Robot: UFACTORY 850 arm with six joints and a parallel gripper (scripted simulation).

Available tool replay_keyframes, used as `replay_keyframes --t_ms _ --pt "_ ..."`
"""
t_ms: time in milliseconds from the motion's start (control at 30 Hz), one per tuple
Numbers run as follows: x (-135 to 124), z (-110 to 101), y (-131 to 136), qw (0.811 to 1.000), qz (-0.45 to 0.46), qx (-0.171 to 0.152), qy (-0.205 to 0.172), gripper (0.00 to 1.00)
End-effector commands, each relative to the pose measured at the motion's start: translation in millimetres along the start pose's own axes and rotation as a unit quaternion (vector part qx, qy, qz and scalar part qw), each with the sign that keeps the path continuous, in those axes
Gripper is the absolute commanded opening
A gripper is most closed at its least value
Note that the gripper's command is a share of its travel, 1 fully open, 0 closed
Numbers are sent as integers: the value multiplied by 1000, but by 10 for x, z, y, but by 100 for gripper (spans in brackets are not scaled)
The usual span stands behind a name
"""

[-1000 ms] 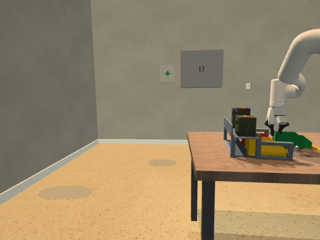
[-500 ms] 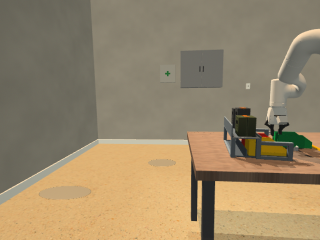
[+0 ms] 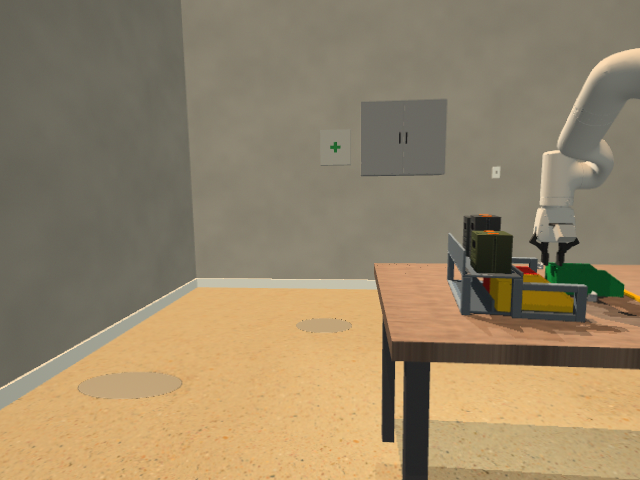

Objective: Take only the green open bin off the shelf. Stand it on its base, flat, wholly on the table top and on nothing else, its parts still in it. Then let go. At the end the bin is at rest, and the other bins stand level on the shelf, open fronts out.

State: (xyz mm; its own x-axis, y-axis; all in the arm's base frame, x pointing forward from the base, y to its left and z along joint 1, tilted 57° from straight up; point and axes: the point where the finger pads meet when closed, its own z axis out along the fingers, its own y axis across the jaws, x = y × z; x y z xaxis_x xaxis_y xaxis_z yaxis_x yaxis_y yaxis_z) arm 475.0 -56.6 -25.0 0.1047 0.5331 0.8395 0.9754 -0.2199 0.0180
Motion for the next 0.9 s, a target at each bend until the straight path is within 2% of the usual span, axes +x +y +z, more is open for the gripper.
replay_keyframes --t_ms 0,367,533,867 --pt "2 -356 9 1000 -1 -1 0 33" --pt "2 -356 9 1000 -1 -1 0 33" --pt "2 -606 10 1000 -1 -1 0 33" --pt "2 -606 10 1000 -1 -1 0 33"
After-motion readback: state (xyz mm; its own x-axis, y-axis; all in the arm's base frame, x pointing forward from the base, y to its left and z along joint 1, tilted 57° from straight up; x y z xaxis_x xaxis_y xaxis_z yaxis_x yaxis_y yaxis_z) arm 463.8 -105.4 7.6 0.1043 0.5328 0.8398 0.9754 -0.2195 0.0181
